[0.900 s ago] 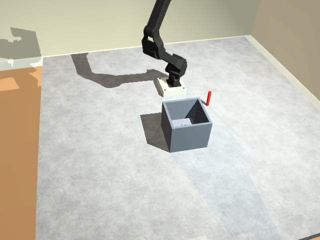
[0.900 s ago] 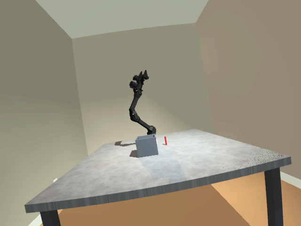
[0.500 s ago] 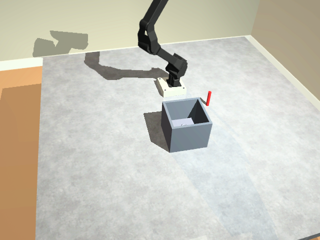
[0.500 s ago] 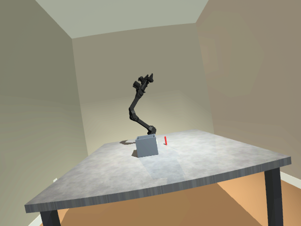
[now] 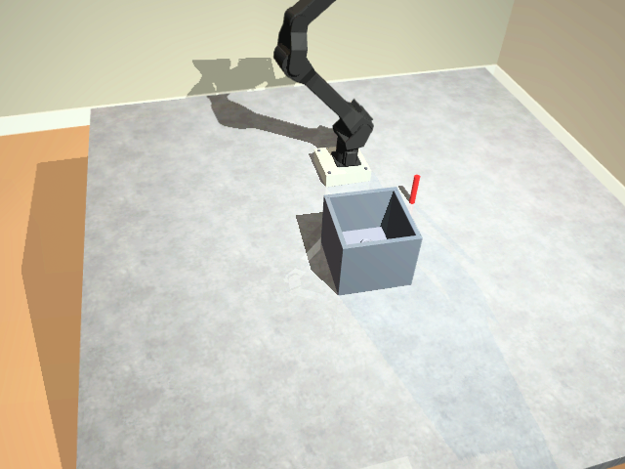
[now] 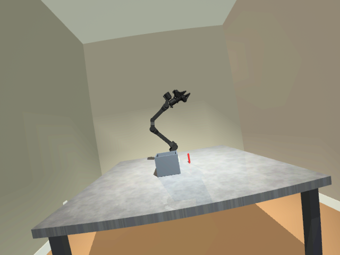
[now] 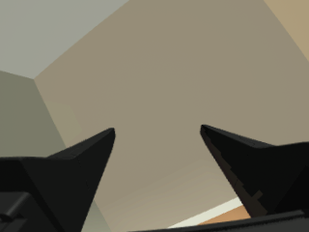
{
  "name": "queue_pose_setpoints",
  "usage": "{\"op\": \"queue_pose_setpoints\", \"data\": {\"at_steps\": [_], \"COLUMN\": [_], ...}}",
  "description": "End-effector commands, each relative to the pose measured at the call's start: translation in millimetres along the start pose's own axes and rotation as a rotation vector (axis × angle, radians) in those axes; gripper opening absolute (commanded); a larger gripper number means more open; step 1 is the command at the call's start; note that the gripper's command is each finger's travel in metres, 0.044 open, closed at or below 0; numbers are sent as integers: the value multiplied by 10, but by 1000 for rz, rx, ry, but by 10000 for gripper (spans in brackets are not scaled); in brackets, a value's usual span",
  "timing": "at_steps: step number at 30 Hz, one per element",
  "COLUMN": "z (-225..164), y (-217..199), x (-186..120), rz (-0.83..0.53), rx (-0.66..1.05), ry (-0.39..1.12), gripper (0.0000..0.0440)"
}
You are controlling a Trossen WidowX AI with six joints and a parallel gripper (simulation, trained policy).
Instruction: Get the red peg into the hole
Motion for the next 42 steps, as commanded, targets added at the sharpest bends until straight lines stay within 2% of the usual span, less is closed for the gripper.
{"op": "queue_pose_setpoints", "data": {"at_steps": [1, 11, 21, 31, 42], "z": [-192, -517, -752, -924, -1050], "y": [-201, -727, -1292, -1828, -2313], "x": [142, 336, 369, 248, -27], "rz": [-127, -437, -750, -1056, -1381], "rx": [58, 215, 390, 578, 795], "ry": [75, 177, 214, 203, 143], "gripper": [440, 440, 440, 440, 440]}}
Point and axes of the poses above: the point midway between the two fingers, 35 mm back from their tips, its own x axis out along the fingers, its own y axis across the jaws, z = x × y, the point moved 10 cm from there along -x, back along the fingers
